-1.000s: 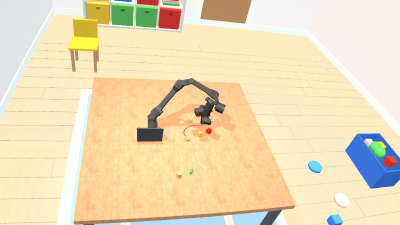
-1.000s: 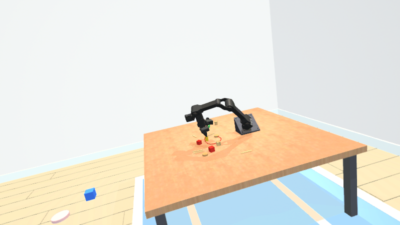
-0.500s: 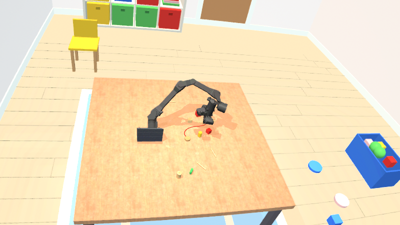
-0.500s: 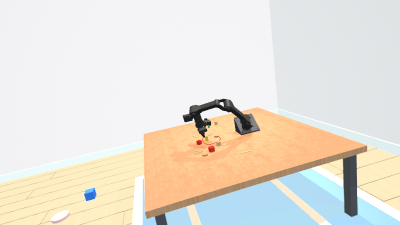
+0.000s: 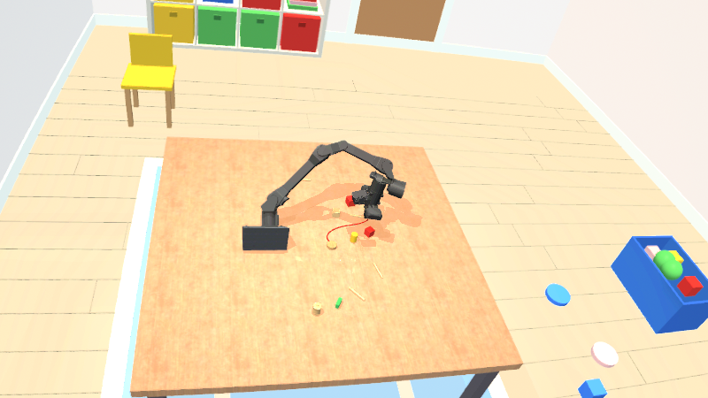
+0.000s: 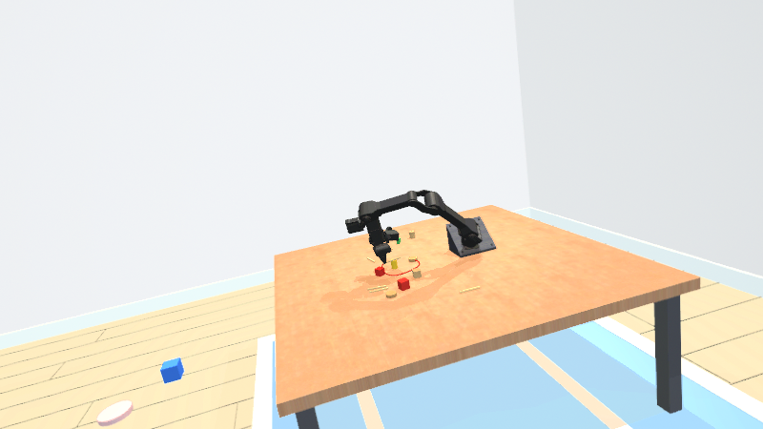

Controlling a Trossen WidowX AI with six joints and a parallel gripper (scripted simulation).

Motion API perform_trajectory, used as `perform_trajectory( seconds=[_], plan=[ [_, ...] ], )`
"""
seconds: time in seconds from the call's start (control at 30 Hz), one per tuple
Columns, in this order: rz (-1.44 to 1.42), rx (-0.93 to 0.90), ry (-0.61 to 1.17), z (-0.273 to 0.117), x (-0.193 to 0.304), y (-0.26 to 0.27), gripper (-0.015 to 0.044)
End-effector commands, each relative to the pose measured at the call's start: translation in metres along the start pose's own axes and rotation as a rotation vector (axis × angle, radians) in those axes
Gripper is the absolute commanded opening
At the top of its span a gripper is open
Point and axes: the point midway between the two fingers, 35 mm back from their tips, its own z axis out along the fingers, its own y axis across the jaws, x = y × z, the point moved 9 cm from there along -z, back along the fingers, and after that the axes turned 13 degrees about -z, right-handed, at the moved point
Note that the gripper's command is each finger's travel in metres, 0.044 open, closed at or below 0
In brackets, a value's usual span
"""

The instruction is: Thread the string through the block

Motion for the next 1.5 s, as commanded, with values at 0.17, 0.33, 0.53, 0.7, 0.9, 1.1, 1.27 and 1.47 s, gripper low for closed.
perform_trajectory(
  seconds=[0.17,0.33,0.53,0.7,0.9,1.1,1.27,1.47],
  plan=[
    [0.0,-0.003,0.029,-0.003,0.011,-0.001,0.0],
    [0.001,-0.004,0.039,-0.004,0.016,-0.001,0.0],
    [0.002,-0.006,0.052,-0.004,0.023,-0.002,0.0],
    [0.002,-0.006,0.064,-0.005,0.028,-0.002,0.0],
    [0.001,-0.007,0.077,-0.005,0.034,-0.003,0.0],
    [0.001,-0.007,0.091,-0.006,0.04,-0.004,0.0],
    [0.002,-0.007,0.102,-0.006,0.045,-0.005,0.0],
    [0.002,-0.006,0.117,-0.007,0.05,-0.005,0.0]
  ],
)
